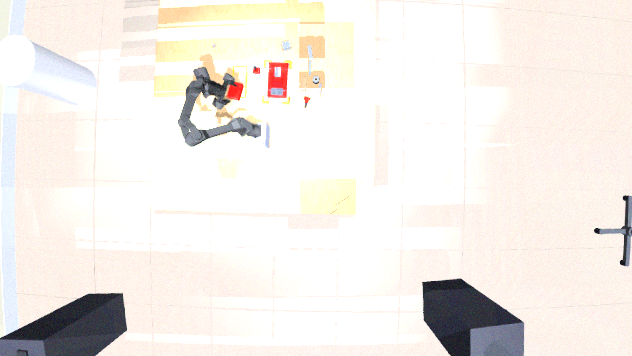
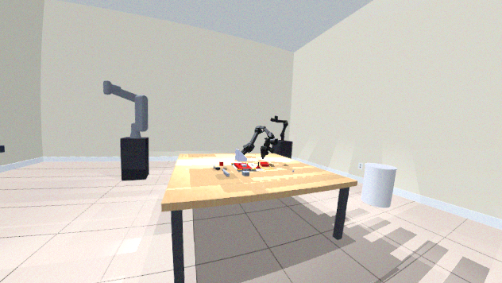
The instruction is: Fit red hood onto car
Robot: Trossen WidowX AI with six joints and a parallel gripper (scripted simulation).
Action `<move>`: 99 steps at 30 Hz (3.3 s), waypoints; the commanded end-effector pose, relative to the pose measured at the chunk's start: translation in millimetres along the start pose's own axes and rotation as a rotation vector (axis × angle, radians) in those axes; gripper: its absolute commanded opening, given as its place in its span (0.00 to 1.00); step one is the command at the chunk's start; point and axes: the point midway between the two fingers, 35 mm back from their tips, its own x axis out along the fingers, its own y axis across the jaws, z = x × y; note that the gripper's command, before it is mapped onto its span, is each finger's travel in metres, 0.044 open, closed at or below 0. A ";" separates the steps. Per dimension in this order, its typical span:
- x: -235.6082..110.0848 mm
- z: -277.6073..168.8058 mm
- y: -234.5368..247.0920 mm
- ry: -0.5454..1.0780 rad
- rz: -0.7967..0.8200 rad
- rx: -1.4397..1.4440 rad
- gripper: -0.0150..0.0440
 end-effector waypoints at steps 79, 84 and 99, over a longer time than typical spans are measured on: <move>29.8 29.5 -22.8 0.051 0.472 1.156 1.00; 33.0 30.2 -21.0 0.051 0.473 1.156 1.00; 39.6 31.5 -17.4 0.050 0.474 1.156 1.00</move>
